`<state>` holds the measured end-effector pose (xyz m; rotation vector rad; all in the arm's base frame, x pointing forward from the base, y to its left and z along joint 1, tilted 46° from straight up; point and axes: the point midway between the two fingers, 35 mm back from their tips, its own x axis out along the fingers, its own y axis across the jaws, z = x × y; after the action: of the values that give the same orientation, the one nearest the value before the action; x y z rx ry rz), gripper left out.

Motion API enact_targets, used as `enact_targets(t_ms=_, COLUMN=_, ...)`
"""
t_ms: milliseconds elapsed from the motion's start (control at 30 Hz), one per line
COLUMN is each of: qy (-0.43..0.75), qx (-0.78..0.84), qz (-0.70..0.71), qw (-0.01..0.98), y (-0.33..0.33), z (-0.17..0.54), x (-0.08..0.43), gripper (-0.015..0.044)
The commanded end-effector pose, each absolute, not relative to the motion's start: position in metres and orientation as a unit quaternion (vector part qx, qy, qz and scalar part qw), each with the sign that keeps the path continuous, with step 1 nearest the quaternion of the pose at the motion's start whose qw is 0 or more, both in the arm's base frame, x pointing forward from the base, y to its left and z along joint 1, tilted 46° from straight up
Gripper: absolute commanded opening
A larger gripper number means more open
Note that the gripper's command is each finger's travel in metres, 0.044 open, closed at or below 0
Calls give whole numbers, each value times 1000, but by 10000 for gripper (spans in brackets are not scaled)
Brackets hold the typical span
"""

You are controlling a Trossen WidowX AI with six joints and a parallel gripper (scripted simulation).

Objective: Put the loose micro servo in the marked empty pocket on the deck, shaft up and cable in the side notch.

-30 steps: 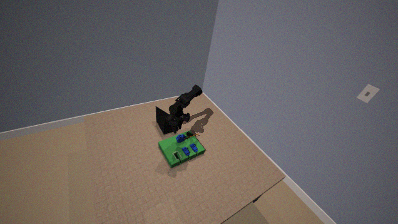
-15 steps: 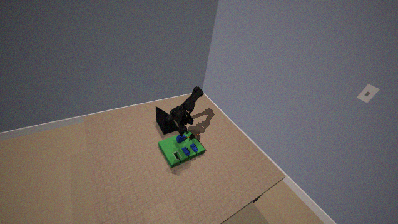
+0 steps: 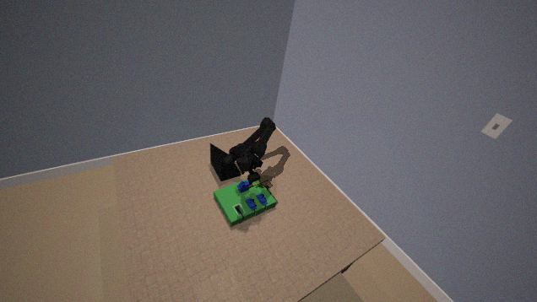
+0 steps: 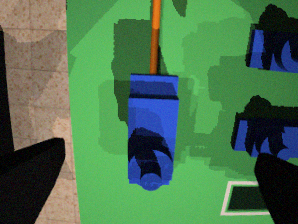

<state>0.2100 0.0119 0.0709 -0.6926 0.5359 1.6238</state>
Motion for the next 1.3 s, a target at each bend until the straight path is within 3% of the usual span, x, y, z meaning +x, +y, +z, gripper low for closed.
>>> enact_targets(t_ms=0, qy=221, qx=-308, qz=709, qw=594, y=15, z=71, x=207, gripper=440)
enact_targets(t_ms=933, qy=220, qx=-308, qz=709, qw=594, y=47, z=39, x=201, gripper=440)
enact_targets(t_ms=1267, qy=220, qx=-308, qz=709, qw=594, y=47, z=39, x=201, gripper=178)
